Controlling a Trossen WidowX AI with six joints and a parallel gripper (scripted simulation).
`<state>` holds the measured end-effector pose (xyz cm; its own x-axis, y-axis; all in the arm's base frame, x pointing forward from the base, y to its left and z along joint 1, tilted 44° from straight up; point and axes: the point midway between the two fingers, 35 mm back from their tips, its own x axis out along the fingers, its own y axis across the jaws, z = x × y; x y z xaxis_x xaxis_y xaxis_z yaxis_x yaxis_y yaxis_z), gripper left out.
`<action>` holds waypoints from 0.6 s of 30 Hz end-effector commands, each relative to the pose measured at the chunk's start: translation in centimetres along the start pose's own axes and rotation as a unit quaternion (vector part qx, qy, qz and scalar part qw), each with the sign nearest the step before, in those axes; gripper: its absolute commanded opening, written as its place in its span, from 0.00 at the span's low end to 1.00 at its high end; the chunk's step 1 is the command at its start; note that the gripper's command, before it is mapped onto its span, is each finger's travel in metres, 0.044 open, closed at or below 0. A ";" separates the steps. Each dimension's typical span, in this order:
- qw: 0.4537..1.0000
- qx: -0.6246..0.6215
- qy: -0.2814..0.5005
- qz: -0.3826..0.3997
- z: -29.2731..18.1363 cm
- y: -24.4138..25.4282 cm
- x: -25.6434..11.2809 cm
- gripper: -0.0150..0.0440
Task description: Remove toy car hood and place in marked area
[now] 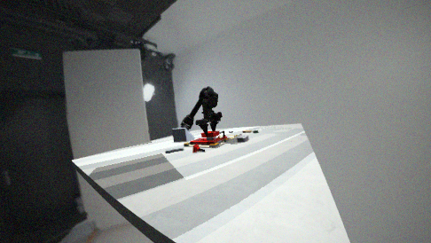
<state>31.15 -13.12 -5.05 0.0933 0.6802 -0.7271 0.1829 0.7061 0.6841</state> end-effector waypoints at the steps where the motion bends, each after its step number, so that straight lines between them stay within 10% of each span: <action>1: 1.000 -0.006 -0.002 -0.003 0.2 0.0 -0.5 0.25; 18: 1.000 -0.005 -0.002 -0.004 0.2 -0.1 -4.9 0.25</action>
<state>30.83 -15.88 -2.21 0.0942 0.6788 -0.7282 0.1835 0.7071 0.6829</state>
